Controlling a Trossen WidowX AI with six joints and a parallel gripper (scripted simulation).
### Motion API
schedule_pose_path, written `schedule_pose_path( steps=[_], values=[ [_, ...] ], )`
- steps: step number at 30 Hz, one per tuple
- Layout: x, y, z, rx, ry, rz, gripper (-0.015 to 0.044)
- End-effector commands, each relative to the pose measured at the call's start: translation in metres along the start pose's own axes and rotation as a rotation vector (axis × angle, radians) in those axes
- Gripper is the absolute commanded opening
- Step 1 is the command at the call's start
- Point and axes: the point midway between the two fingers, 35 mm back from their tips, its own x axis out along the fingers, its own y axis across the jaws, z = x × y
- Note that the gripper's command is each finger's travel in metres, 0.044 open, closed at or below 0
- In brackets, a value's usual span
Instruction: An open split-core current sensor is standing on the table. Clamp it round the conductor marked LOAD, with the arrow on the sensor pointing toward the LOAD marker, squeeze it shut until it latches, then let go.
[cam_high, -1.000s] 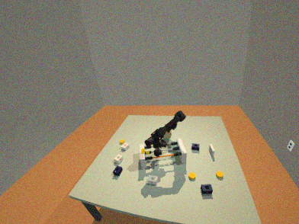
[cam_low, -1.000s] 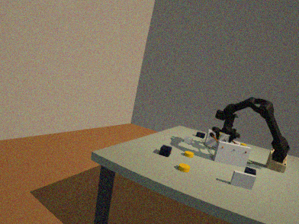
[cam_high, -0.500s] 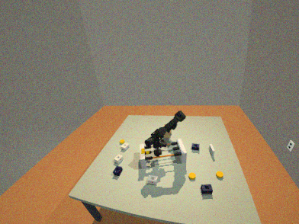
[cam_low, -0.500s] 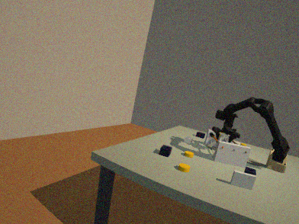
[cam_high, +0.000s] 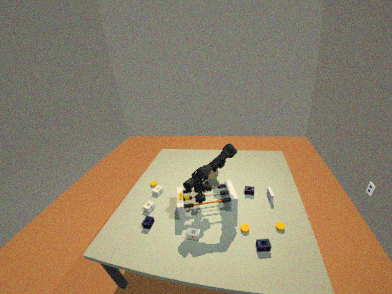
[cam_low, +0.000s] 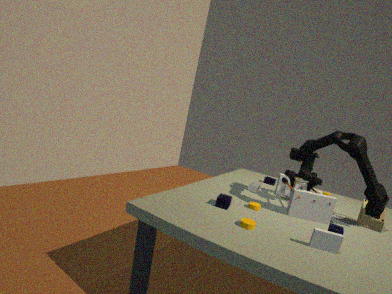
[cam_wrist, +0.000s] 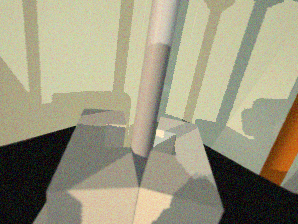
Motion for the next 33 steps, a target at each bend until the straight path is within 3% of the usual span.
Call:
schedule_pose_path(
  steps=[1, 14, 33],
  values=[
    [0.000, 0.000, 0.000, 0.001, 0.000, -0.009, 0.0000],
    [-0.014, 0.000, 0.000, 0.006, -0.002, -0.217, 0.0000],
    [-0.011, 0.001, -0.001, 0.007, -0.003, -0.205, 0.0000]
  ],
)
